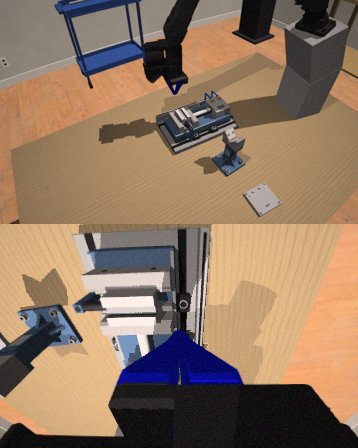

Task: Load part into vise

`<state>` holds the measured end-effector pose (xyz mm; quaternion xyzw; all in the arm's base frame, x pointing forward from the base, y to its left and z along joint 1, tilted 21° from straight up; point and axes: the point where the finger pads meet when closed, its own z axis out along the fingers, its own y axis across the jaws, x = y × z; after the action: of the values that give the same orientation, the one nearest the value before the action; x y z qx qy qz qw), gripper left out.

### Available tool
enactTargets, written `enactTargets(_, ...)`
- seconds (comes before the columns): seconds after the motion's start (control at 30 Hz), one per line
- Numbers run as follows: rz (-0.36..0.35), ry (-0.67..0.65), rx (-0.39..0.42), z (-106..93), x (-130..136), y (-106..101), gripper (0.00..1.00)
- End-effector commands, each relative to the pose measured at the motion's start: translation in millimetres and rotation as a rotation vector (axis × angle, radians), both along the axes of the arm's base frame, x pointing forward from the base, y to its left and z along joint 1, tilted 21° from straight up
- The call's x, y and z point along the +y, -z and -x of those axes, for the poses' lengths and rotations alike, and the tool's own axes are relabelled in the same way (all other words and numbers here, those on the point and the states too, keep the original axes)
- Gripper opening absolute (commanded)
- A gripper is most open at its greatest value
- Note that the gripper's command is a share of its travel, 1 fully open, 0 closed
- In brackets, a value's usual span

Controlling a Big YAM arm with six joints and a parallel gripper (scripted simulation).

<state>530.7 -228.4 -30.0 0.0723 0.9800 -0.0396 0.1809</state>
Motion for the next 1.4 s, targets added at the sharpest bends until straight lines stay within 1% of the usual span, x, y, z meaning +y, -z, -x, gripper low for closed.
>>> enactTargets(0.0, -0.027, 0.089, -0.042, -4.5, 8, -15, 0.0)
enactTargets(0.1, -0.082, 0.236, -0.061, -3.0, 14, -14, 0.0)
enactTargets(0.17, -0.082, 0.236, -0.061, -3.0, 14, -14, 0.0)
enactTargets(0.23, -0.13, 0.357, -0.075, -1.2, 19, -12, 0.0)
enactTargets(0.27, -0.132, 0.362, -0.075, -1.1, 20, -12, 0.0)
enactTargets(0.3, -0.154, 0.419, -0.082, -0.3, 22, -11, 0.0)
enactTargets(0.33, -0.16, 0.432, -0.083, -0.1, 23, -11, 0.0)
enactTargets(0.47, -0.217, 0.577, -0.1, 2.2, 29, -9, 0.0)
enactTargets(0.5, -0.219, 0.581, -0.1, 2.2, 29, -9, 0.0)
enactTargets(0.53, -0.241, 0.638, -0.106, 3.2, 32, -9, 0.0)
enactTargets(0.63, -0.28, 0.735, -0.117, 4.8, 36, -8, 0.0)
enactTargets(0.73, -0.281, 0.736, -0.117, 4.8, 36, -8, 0.0)
enactTargets(0.8, -0.332, 0.866, -0.131, 7.0, 41, -6, 0.0)
enactTargets(0.97, -0.398, 1.031, -0.149, 9.9, 48, -4, 0.0)
enactTargets(1.0, -0.398, 1.033, -0.15, 10.0, 49, -4, 0.0)
enactTargets(1.03, -0.422, 1.092, -0.156, 11.0, 51, -3, 0.0)
enactTargets(1.07, -0.424, 1.098, -0.157, 11.2, 51, -3, 0.0)
enactTargets(1.1, -0.446, 1.153, -0.163, 12.2, 54, -3, 0.0)
enactTargets(1.13, -0.449, 1.159, -0.163, 12.3, 54, -2, 0.0)
enactTargets(1.2, -0.483, 1.247, -0.172, 14.0, 57, -1, 0.0)
enactTargets(1.3, -0.49, 1.263, -0.174, 14.3, 58, -1, 0.0)
enactTargets(1.37, -0.521, 1.34, -0.182, 15.8, 61, 0, 0.0)
